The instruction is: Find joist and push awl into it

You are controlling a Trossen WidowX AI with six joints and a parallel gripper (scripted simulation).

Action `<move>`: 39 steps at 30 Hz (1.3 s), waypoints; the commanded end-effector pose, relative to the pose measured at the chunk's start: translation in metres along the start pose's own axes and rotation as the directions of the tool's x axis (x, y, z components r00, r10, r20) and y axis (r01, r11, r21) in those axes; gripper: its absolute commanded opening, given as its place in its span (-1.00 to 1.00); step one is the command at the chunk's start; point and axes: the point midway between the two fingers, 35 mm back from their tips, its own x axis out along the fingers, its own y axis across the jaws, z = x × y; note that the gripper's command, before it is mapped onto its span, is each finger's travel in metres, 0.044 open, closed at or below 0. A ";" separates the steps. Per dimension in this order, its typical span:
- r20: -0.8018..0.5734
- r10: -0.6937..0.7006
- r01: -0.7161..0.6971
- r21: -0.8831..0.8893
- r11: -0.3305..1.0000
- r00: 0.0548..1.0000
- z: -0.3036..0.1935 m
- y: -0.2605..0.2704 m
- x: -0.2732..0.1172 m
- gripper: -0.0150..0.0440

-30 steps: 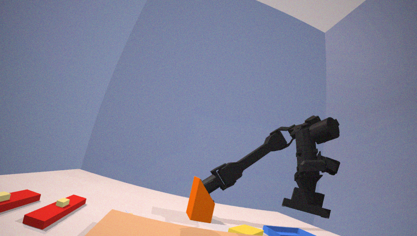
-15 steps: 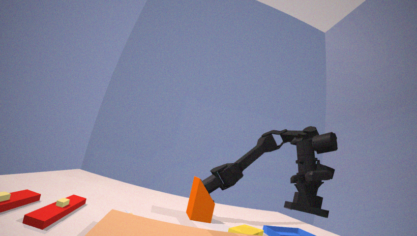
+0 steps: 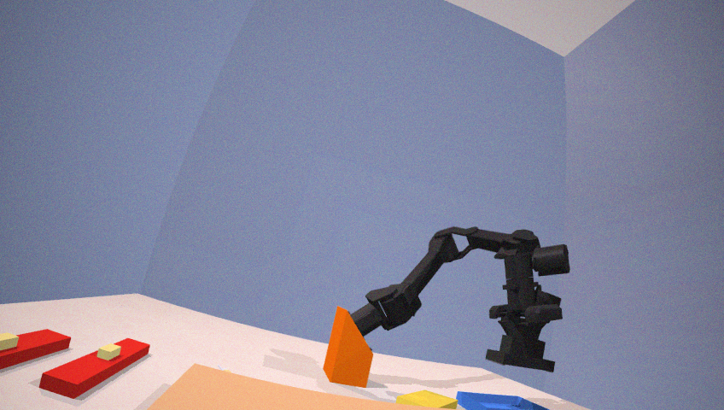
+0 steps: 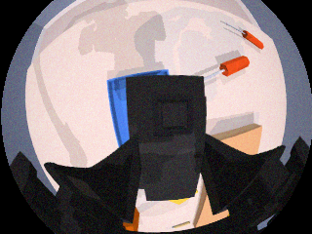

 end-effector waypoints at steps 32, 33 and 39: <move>0.016 0.049 -0.047 -0.096 0.994 0.999 -0.006 0.029 0.033 -0.49; 0.016 0.049 -0.047 -0.096 0.994 0.999 -0.006 0.029 0.034 -0.49; 0.015 0.049 -0.047 -0.097 0.994 0.999 -0.008 0.029 0.042 -0.49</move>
